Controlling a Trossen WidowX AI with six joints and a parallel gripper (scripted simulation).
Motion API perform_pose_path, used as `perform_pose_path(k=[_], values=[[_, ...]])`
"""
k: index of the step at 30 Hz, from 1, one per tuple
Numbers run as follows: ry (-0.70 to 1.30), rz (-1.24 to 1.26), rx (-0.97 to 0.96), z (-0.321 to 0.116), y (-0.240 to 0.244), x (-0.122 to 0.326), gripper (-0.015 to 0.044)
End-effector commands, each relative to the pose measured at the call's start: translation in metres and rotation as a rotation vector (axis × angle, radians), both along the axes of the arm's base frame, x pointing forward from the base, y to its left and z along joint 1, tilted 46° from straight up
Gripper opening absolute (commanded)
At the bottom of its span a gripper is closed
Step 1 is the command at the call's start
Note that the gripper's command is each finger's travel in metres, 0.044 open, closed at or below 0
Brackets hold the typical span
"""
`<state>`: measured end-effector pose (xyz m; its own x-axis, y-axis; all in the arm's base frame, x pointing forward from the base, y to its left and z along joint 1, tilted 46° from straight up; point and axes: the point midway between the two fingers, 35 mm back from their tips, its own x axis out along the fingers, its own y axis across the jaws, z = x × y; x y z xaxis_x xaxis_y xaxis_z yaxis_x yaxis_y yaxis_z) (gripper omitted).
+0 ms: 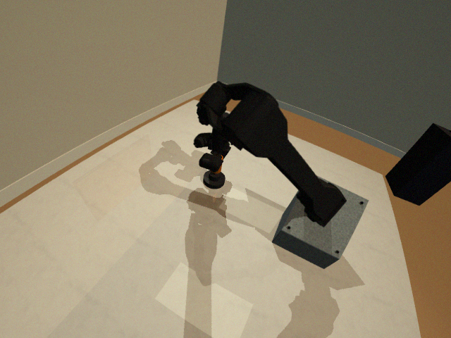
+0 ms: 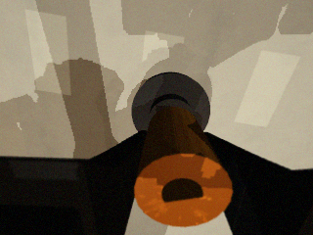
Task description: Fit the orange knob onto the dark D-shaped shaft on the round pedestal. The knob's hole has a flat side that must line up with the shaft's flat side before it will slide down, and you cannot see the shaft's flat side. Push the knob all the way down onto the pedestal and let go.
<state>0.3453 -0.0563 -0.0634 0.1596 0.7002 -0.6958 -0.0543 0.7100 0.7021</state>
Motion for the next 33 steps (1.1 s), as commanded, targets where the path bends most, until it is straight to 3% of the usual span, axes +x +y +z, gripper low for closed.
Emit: perform_pose_path(k=[1,7,14,33], values=[[0.000,-0.003,0.003,0.0005,0.0007,0.0003,0.0000],[-0.006,0.004,0.001,0.0041,-0.0014,-0.0010,0.0000],[-0.147,0.143,-0.031,0.0032,-0.0028,-0.0001,0.0000],[-0.147,0.143,-0.031,0.0031,-0.0022,-0.0001,0.0000]])
